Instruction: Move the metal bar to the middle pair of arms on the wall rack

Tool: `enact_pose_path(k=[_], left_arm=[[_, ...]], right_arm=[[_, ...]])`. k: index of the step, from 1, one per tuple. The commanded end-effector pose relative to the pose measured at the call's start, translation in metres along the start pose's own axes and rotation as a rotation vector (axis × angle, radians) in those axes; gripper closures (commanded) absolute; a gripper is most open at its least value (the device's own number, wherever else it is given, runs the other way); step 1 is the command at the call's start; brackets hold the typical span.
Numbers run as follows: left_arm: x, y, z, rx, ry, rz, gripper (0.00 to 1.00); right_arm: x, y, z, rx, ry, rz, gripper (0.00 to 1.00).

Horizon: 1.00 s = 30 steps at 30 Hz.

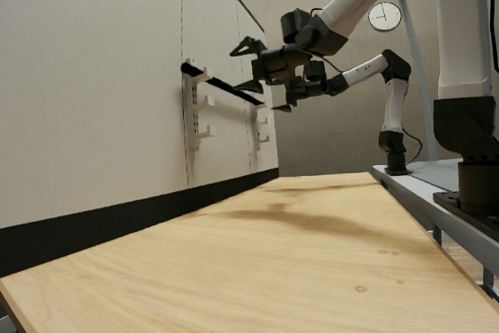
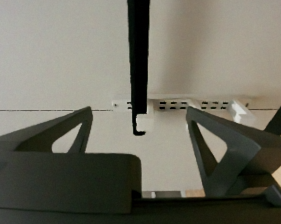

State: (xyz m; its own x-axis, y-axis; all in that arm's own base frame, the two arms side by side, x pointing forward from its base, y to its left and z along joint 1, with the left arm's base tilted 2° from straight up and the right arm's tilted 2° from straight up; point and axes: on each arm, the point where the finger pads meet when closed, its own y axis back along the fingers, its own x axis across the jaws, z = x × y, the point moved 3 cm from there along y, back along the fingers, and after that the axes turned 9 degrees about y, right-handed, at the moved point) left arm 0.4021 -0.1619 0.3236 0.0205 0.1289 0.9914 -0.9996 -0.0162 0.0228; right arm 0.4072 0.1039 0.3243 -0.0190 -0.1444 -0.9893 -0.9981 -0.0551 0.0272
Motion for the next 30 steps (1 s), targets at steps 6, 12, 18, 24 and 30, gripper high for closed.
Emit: enact_pose_path(k=[6,12,18,24,30], left_arm=[[0.013,-0.007,0.009,-0.012,0.017,0.039,0.00],[0.013,-0.015,0.009,-0.013,0.017,0.040,0.00],[0.013,-0.024,0.010,-0.014,0.018,0.041,0.00],[0.013,-0.029,0.008,-0.013,0.019,0.042,0.00],[0.014,-0.037,0.006,-0.012,0.020,0.043,0.00]], right_arm=[[0.016,-0.007,0.005,-0.001,0.014,0.032,0.00],[0.016,-0.015,0.005,-0.001,0.014,0.033,0.00],[0.016,-0.023,0.005,-0.002,0.015,0.034,0.00],[0.012,-0.028,0.004,0.000,0.011,0.022,0.00],[0.007,-0.036,0.002,0.002,0.005,0.004,0.00]])
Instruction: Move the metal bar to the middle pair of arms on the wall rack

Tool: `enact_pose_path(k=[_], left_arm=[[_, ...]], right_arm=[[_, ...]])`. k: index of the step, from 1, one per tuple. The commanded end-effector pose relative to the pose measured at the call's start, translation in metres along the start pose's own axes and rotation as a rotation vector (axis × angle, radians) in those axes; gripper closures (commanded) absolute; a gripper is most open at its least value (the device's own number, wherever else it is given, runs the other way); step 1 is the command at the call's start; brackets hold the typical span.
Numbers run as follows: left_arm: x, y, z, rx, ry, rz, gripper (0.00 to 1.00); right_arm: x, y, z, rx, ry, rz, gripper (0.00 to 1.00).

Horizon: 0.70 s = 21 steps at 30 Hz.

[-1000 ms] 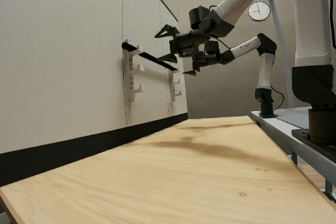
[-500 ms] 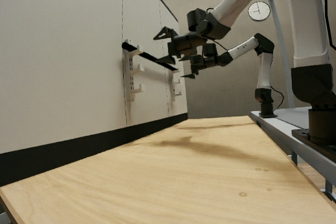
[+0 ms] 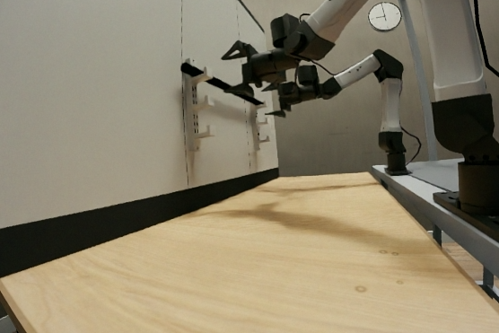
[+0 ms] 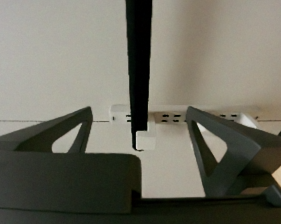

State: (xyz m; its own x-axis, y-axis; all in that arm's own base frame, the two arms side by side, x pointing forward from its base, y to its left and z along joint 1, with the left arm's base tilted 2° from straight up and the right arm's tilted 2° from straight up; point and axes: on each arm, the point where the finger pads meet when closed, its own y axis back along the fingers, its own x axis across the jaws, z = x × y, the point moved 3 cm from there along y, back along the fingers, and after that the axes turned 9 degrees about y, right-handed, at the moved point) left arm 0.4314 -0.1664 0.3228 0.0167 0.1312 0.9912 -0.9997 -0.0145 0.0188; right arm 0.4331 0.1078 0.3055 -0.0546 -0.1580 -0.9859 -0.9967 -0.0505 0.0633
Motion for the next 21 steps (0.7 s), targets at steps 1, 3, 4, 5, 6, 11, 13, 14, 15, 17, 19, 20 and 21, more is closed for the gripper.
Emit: enact_pose_path(k=[1,3,4,5,6,11,13,14,15,17,19,20,21], left_arm=[[0.015,-0.009,0.001,-0.010,0.018,0.040,0.00],[0.015,-0.012,0.000,-0.010,0.018,0.040,0.00],[0.015,-0.014,0.000,-0.009,0.018,0.041,0.00],[0.016,-0.015,0.000,-0.009,0.019,0.041,0.00],[0.016,-0.015,0.000,-0.009,0.019,0.041,0.00],[0.016,-0.020,-0.001,-0.010,0.019,0.041,0.00],[0.016,-0.023,-0.001,-0.010,0.019,0.041,0.00],[0.016,-0.025,-0.001,-0.010,0.019,0.041,0.00],[0.016,-0.026,-0.001,-0.010,0.019,0.041,0.00],[0.016,-0.029,-0.001,-0.010,0.019,0.041,0.00],[0.016,-0.031,-0.001,-0.011,0.019,0.042,0.00],[0.016,-0.033,-0.001,-0.011,0.019,0.042,0.00],[0.016,-0.034,-0.001,-0.011,0.019,0.042,0.00]], right_arm=[[-0.012,-0.011,-0.003,0.003,-0.007,-0.035,0.00],[-0.014,-0.014,-0.004,0.004,-0.009,-0.041,0.00],[-0.015,-0.015,-0.004,0.004,-0.010,-0.044,0.00],[-0.015,-0.016,-0.004,0.005,-0.011,-0.047,0.00],[-0.015,-0.016,-0.004,0.005,-0.011,-0.047,0.00],[-0.018,-0.022,-0.005,0.004,-0.012,-0.050,0.00],[-0.019,-0.024,-0.005,0.004,-0.013,-0.051,0.00],[-0.020,-0.026,-0.005,0.004,-0.013,-0.052,0.00],[-0.021,-0.027,-0.006,0.004,-0.013,-0.052,0.00],[-0.022,-0.030,-0.006,0.003,-0.013,-0.054,0.00],[-0.023,-0.032,-0.006,0.003,-0.014,-0.055,0.00],[-0.024,-0.034,-0.006,0.003,-0.014,-0.056,0.00],[-0.024,-0.035,-0.007,0.003,-0.014,-0.056,0.00]])
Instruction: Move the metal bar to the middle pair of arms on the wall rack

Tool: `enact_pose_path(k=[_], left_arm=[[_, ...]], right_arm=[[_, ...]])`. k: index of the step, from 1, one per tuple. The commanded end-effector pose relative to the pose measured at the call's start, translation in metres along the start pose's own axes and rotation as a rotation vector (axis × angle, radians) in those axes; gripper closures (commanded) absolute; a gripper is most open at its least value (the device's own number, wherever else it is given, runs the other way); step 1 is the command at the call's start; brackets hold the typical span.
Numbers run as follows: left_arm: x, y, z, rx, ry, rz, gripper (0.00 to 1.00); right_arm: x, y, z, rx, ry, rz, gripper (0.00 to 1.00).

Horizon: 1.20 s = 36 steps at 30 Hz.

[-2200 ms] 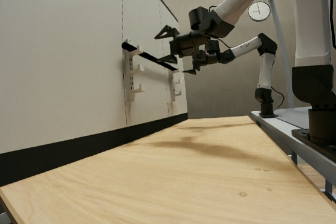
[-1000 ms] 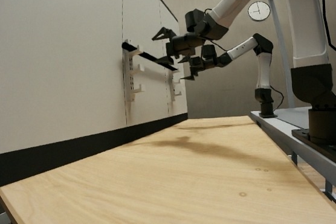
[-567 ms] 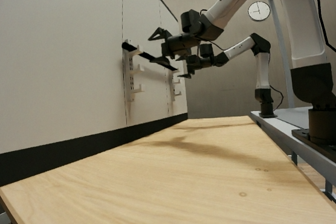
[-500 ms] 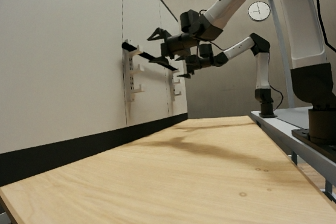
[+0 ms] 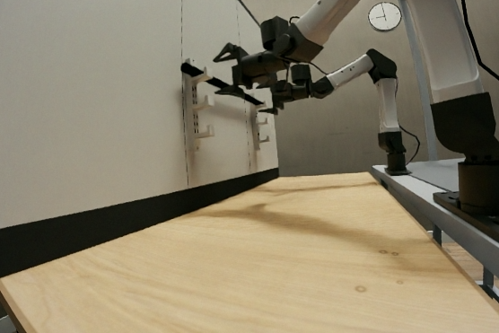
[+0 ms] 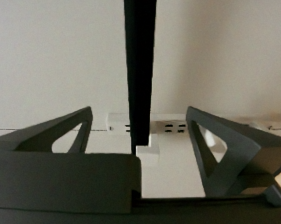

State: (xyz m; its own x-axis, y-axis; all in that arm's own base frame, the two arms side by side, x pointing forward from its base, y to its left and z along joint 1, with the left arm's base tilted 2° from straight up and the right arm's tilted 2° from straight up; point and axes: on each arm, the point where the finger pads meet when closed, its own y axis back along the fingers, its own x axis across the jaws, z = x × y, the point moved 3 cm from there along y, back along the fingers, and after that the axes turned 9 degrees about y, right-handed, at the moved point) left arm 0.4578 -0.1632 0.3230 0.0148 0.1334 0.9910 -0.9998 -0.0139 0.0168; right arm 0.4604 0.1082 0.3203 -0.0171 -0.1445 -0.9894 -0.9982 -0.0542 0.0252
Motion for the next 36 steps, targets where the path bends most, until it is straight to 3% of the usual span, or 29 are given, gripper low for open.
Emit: enact_pose_path(k=[1,18,36], left_arm=[[0.015,-0.009,0.001,-0.010,0.017,0.040,0.00],[0.015,-0.030,0.000,-0.010,0.016,0.040,0.00],[0.015,-0.030,0.000,-0.009,0.013,0.036,0.00]], right_arm=[[-0.008,-0.011,-0.003,0.001,-0.003,-0.019,0.00],[-0.009,-0.031,-0.004,-0.001,-0.001,-0.012,0.00],[-0.007,-0.031,-0.004,-0.002,0.002,-0.001,0.00]])
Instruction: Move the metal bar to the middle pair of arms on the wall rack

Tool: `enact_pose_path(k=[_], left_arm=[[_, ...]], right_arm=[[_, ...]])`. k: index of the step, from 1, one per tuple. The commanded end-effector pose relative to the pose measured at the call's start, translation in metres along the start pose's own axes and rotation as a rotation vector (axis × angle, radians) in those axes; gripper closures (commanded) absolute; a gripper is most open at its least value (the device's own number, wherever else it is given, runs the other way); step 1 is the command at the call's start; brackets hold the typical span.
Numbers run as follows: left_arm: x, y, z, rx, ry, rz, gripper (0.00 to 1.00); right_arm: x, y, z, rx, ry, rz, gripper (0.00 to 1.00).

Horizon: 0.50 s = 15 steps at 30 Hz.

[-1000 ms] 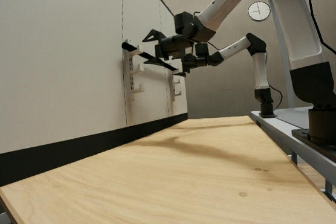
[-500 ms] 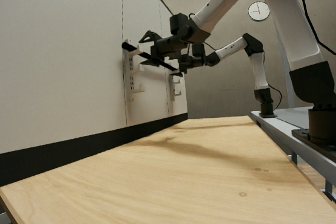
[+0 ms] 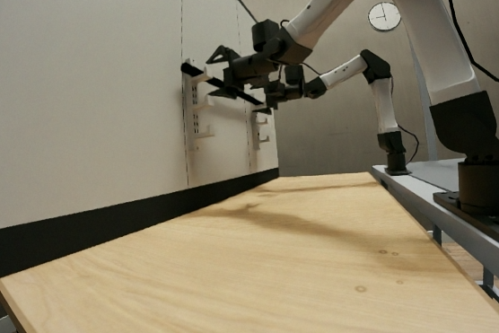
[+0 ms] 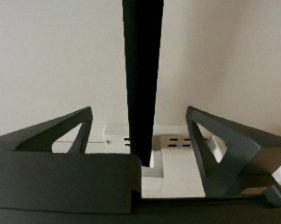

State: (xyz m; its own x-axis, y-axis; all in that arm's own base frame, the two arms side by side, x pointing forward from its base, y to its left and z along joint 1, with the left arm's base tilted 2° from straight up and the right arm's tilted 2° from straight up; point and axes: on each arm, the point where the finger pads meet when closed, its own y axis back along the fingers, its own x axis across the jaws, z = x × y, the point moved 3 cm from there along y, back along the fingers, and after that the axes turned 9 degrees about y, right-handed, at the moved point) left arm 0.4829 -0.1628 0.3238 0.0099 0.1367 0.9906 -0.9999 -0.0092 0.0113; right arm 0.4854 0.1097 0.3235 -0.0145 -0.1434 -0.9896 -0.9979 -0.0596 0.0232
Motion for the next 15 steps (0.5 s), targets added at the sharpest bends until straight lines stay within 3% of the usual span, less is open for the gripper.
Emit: enact_pose_path(k=[1,15], left_arm=[[0.0134,-0.0046,-0.0004,-0.003,0.010,0.032,0.00],[0.0126,-0.0062,-0.0014,0.000,0.007,0.028,0.00]], right_arm=[[-0.0029,-0.0062,-0.0038,0.003,0.003,0.002,0.00],[-0.0019,-0.0082,-0.0045,0.005,0.004,0.007,0.00]])
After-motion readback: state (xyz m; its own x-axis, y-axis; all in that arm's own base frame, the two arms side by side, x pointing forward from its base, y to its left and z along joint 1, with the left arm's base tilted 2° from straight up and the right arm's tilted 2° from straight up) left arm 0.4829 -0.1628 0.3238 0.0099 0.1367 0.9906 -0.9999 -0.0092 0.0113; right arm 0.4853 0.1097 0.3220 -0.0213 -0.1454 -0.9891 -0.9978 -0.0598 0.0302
